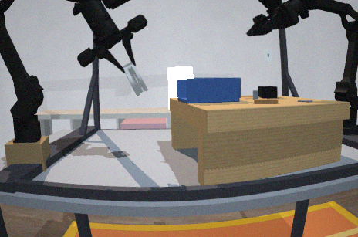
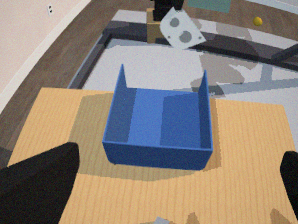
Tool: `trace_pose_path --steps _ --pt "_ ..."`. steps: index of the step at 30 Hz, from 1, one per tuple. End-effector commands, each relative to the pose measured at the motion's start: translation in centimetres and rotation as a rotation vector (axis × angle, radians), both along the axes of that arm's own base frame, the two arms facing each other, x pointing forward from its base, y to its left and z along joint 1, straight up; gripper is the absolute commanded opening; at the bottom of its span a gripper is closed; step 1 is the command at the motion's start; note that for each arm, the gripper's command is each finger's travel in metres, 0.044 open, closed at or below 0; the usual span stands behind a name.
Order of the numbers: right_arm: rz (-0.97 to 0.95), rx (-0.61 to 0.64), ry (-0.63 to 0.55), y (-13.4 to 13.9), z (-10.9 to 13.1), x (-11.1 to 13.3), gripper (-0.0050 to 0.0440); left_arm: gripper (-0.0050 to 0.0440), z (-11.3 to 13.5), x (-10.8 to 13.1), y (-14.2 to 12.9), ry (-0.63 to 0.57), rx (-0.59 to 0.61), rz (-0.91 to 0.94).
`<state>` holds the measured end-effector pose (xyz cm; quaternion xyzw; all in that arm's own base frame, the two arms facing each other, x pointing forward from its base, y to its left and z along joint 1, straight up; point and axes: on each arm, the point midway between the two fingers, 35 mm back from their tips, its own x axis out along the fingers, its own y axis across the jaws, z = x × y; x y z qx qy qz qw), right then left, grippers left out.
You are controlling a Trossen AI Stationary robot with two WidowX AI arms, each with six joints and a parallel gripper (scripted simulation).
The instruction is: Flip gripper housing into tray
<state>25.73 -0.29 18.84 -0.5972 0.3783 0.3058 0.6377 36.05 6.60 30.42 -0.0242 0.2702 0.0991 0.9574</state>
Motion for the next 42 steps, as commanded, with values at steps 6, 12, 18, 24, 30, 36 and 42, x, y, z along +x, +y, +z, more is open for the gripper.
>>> trace_pose_path --steps 6,12,18,24,30,36,42 --pt "-0.006 -0.001 -0.027 -0.1 1.6 0.3 0.011 0.0439 1.0 -0.2 -0.1 -0.028 -0.003 0.0" --pt "-0.006 -0.001 -0.026 -0.1 2.2 0.3 0.011 0.0439 1.0 -0.2 -0.1 -0.028 -0.003 0.0" --pt "-0.006 -0.001 -0.026 -0.1 2.8 0.3 0.011 0.0439 1.0 -0.2 -0.1 -0.028 -0.003 0.0" --pt "-0.006 -0.001 -0.026 -0.1 3.2 0.2 0.011 0.0439 1.0 -0.2 -0.1 -0.028 -0.003 0.0" --pt "-0.006 -0.001 -0.026 -0.1 3.8 0.2 0.011 0.0439 1.0 -0.2 -0.1 -0.028 -0.003 0.0" --pt "-0.006 -0.001 -0.026 -0.1 4.3 0.2 0.011 0.0439 1.0 -0.2 -0.1 -0.028 -0.003 0.0" --pt "-0.006 -0.001 -0.026 -0.1 4.8 0.2 0.011 0.0439 1.0 -0.2 -0.1 -0.028 -0.003 0.0"
